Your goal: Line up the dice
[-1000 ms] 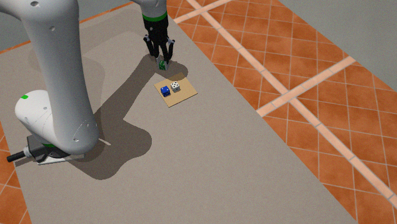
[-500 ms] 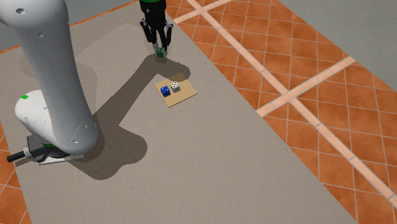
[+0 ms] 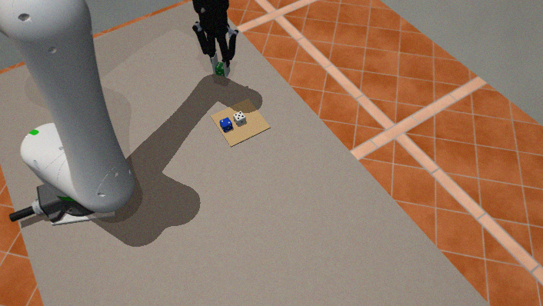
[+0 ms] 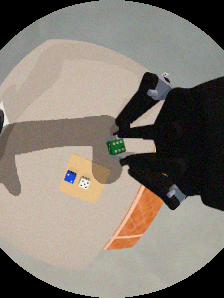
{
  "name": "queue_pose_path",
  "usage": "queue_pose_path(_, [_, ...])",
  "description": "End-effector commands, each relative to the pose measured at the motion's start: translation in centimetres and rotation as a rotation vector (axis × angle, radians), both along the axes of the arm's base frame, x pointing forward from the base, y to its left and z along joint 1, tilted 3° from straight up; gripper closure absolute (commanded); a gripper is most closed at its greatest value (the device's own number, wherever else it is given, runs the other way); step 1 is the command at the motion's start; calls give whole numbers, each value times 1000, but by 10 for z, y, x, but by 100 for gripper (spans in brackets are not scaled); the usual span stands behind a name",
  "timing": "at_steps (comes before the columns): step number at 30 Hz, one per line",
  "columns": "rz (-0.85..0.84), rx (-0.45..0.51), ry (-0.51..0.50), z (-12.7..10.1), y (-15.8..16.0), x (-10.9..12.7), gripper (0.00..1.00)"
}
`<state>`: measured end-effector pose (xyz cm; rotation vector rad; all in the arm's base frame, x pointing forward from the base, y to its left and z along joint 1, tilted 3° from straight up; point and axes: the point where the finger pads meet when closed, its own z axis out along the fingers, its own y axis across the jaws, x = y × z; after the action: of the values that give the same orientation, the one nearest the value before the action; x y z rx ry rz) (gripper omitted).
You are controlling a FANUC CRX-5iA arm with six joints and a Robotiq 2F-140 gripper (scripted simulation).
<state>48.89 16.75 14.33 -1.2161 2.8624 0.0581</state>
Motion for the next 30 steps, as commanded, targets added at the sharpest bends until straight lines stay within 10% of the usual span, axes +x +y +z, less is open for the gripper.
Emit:
queue_pose_path(1, [-174, 2, 8, 0, -29, 14, 84])
queue_pose_path(18, [-700, 10, 32, -1, -124, 43, 84])
queue_pose_path(30, [-713, 10, 33, -1, -126, 44, 84])
